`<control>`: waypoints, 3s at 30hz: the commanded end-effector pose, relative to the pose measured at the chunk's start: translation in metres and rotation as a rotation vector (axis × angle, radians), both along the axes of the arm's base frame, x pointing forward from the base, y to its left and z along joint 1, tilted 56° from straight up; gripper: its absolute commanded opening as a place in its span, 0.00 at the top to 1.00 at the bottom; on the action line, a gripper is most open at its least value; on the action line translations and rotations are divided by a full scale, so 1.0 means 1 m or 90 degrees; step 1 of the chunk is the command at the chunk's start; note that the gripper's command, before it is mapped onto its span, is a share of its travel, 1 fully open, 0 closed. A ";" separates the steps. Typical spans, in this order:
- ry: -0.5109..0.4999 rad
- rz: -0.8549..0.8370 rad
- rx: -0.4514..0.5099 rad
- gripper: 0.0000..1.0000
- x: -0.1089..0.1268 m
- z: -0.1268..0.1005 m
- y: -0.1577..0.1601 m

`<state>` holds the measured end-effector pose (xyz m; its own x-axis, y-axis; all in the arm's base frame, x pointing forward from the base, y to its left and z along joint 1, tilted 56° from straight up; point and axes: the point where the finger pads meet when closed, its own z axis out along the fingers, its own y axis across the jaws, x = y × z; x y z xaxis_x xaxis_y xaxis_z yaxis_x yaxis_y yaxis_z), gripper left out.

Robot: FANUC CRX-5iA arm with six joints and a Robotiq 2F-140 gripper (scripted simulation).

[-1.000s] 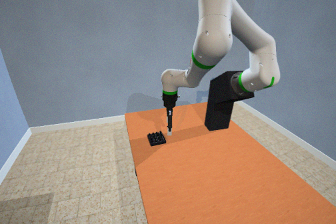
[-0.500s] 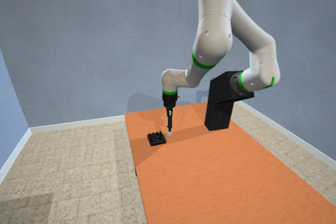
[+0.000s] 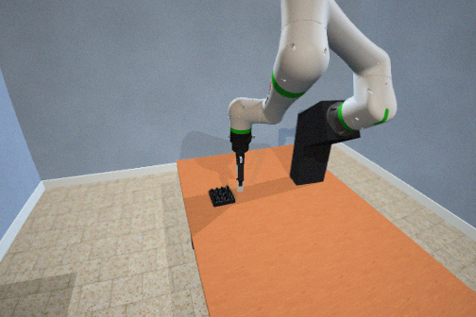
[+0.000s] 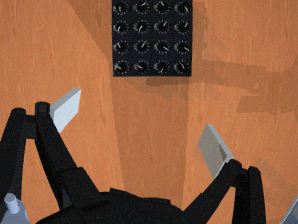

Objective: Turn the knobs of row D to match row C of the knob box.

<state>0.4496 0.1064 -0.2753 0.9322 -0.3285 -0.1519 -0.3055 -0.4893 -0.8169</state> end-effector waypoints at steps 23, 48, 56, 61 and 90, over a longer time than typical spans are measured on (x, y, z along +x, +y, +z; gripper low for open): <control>-0.001 0.000 0.000 0.00 0.001 0.000 0.000; -0.124 0.085 -0.030 0.88 0.119 0.045 -0.023; -0.124 0.085 -0.030 0.88 0.119 0.045 -0.023; -0.124 0.085 -0.030 0.88 0.119 0.045 -0.023; -0.124 0.085 -0.030 0.88 0.120 0.043 -0.020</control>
<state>0.5689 0.0863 -0.2319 0.9782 -0.2025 0.0468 -0.0749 -0.5535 -0.8295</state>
